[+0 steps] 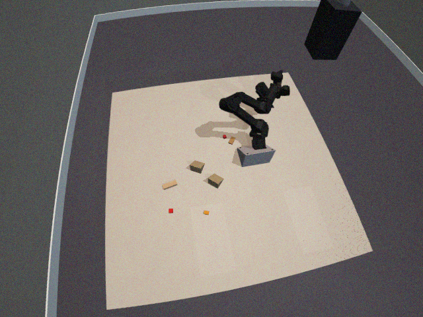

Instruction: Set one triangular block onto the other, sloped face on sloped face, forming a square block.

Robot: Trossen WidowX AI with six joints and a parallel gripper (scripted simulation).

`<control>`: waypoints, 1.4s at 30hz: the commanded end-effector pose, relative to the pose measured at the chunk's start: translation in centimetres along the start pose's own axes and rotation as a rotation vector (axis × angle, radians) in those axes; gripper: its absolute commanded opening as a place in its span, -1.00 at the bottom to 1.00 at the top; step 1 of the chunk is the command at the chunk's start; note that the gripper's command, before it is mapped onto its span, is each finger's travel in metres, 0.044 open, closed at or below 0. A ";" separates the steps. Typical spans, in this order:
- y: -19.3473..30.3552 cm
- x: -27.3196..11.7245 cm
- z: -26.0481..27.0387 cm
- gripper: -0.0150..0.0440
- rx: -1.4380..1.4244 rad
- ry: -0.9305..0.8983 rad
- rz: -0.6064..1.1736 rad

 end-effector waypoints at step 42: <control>31.0 -6.1 -10.7 1.00 -0.062 0.784 1.040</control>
Point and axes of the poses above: the point midway between the two fingers, 35 mm back from their tips, its own x axis out along the fingers, its own z axis across the jaws, y = z × x, the point moved 4 cm from there along -x, back along the fingers, and after that the axes turned 4 degrees about x, right-handed, at the moved point
